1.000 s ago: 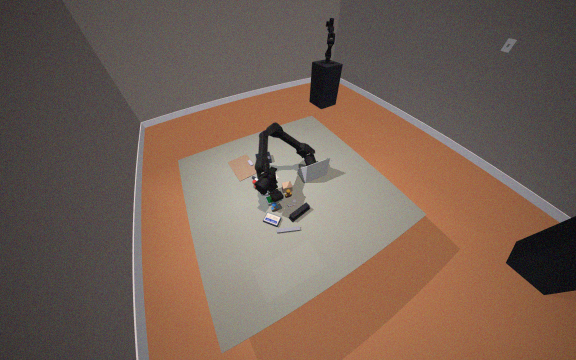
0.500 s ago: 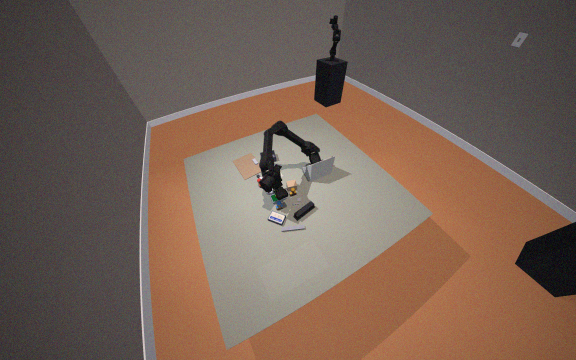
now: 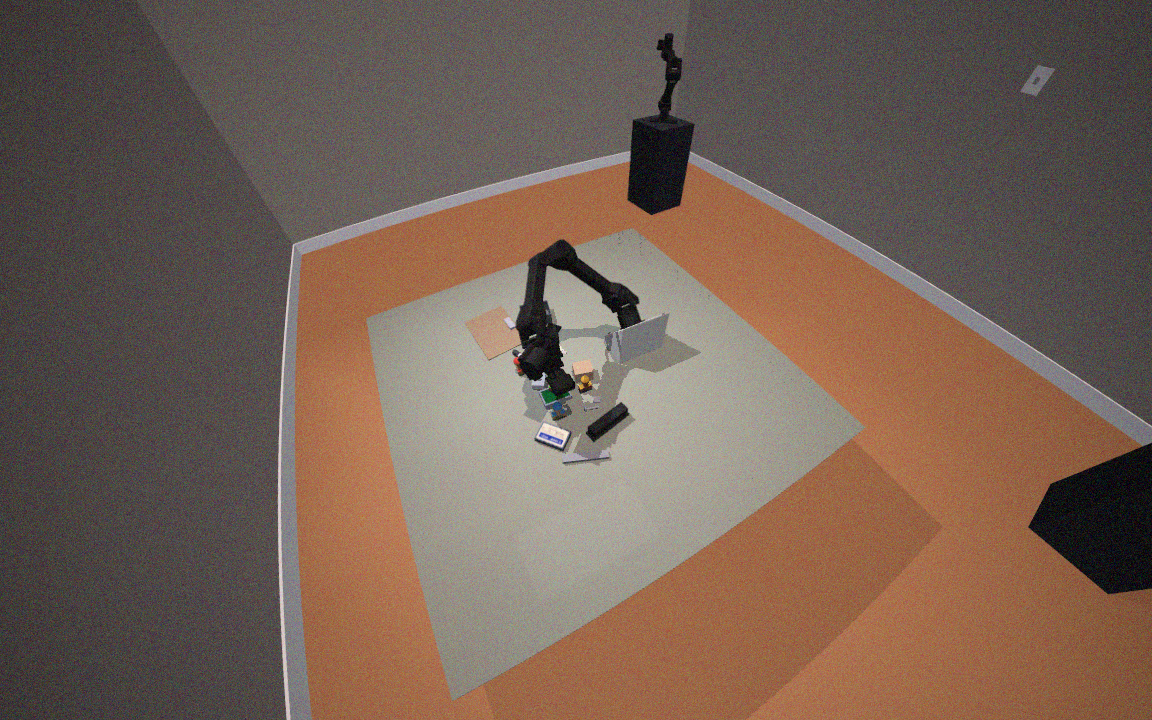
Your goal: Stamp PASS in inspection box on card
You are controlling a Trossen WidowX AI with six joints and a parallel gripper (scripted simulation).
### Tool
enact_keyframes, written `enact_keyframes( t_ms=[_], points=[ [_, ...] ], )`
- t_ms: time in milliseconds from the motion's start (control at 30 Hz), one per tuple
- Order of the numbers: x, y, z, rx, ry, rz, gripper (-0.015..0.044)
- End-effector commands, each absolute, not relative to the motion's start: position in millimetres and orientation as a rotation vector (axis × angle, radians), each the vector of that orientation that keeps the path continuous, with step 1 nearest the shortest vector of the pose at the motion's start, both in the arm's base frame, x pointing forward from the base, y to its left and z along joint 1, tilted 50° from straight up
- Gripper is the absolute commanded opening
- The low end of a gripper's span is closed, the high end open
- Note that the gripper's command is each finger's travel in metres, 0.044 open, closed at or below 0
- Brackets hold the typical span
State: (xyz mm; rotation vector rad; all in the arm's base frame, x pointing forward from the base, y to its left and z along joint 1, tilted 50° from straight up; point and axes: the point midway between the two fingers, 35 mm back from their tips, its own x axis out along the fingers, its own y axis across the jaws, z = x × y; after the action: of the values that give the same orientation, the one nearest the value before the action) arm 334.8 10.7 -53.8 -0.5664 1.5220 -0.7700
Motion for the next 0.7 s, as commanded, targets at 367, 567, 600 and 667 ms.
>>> enact_keyframes(
  t_ms=[367,567,600,667],
  points=[
    [339.7,29.3,-38.0,-0.554,1.512,-0.77,0.0],
    [337.7,18.7,-22.3,-0.492,1.474,-0.826,0.0],
    [337.0,15.6,-17.9,-0.475,1.462,-0.843,0.0],
    [335.2,9.4,-9.2,-0.44,1.439,-0.874,0.0]
  ],
)
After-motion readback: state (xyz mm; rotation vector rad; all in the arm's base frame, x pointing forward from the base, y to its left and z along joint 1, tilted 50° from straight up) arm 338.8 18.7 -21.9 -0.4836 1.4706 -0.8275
